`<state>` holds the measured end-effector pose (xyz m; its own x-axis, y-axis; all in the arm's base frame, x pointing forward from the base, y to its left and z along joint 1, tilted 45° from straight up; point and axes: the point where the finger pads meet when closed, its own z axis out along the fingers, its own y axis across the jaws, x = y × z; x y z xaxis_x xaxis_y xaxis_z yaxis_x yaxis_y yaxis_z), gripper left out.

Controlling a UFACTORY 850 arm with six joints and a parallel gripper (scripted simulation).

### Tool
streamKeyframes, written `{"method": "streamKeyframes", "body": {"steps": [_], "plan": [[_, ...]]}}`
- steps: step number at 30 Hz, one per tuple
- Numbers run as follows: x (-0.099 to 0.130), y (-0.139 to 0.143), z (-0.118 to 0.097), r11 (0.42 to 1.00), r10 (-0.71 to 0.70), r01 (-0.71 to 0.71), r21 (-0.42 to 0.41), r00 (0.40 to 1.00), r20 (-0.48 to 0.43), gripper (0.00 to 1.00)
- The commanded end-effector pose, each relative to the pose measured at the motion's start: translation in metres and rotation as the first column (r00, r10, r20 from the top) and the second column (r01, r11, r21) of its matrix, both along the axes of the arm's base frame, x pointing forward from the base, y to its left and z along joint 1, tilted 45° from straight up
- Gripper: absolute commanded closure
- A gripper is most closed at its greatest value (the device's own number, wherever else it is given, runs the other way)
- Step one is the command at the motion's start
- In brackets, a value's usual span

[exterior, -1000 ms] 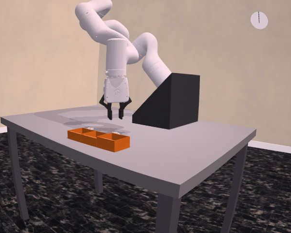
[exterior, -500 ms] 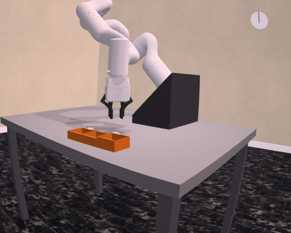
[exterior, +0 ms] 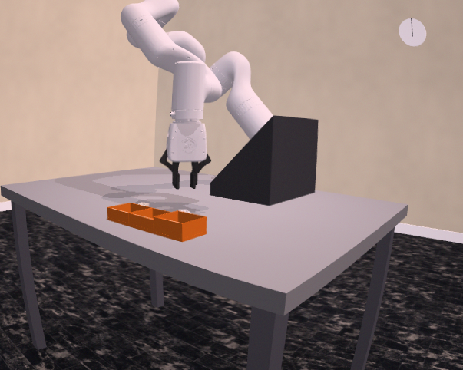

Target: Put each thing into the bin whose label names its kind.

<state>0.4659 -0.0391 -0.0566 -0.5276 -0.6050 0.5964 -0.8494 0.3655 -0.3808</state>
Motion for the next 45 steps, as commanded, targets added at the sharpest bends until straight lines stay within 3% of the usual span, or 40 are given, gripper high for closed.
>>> {"method": "streamKeyframes", "body": {"steps": [1, 16, 41, 42, 45], "plan": [[0.001, -0.002, -0.003, 1.0, 0.001, -0.001, 0.0, 1.0, 0.001, 0.59], [0.002, -0.038, -0.039, 1.0, 0.001, -0.001, 0.0, 1.0, 0.001, 0.59], [0.002, -0.047, -0.047, 1.0, 0.001, -0.001, 0.0, 1.0, 0.001, 0.59], [0.002, -0.047, -0.047, 1.0, 0.001, -0.001, 0.0, 1.0, 0.001, 1.0], [0.002, -0.047, -0.047, 1.0, 0.001, -0.001, 0.0, 1.0, 0.001, 1.0]]}}
